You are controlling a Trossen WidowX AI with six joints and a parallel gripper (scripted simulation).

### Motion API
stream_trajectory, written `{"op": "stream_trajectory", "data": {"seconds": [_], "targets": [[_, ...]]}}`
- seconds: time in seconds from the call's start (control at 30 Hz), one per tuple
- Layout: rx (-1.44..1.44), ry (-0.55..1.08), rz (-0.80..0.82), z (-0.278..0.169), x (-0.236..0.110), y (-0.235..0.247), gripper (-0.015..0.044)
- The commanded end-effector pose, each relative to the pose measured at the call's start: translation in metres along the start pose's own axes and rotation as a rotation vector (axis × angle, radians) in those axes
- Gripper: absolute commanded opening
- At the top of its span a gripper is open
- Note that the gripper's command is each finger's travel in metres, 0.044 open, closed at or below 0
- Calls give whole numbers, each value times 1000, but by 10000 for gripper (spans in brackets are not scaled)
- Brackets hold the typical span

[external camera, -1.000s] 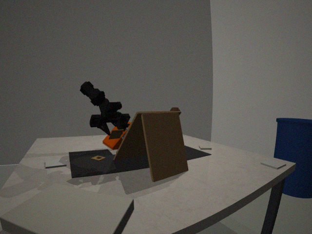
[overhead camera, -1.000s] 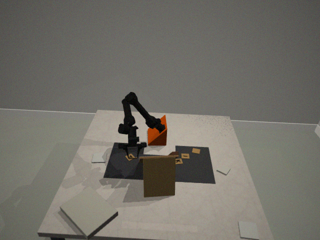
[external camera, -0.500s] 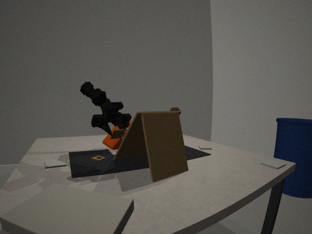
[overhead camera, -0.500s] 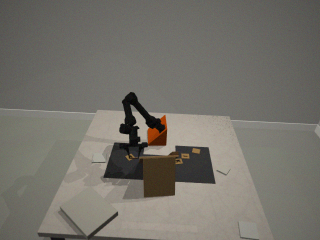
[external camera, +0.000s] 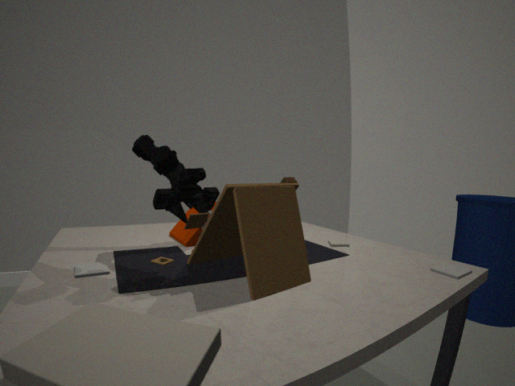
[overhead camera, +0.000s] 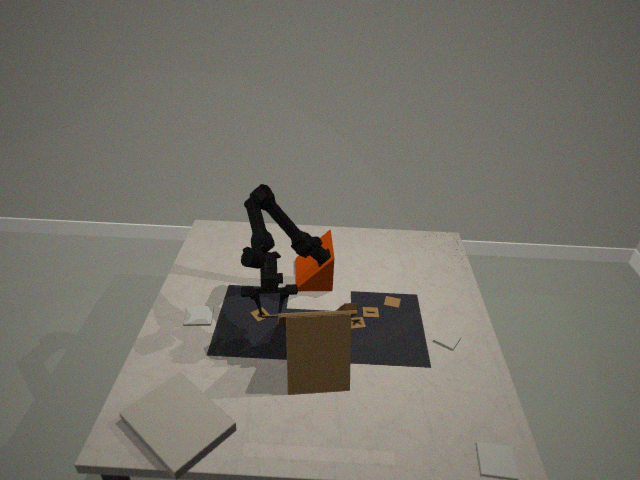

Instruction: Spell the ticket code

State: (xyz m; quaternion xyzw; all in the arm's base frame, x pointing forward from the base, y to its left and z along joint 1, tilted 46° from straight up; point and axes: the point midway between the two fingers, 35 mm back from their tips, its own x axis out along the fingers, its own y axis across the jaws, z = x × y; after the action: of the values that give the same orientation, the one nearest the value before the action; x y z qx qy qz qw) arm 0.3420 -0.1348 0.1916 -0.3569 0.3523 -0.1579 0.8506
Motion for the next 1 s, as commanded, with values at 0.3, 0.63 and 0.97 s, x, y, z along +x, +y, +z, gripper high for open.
{"op": "stream_trajectory", "data": {"seconds": [0.3,0.63,0.97], "targets": [[5,2,-1,0,1,7,0],[5,2,-1,-1,1,12,0],[5,2,-1,-1,1,18,0]]}}
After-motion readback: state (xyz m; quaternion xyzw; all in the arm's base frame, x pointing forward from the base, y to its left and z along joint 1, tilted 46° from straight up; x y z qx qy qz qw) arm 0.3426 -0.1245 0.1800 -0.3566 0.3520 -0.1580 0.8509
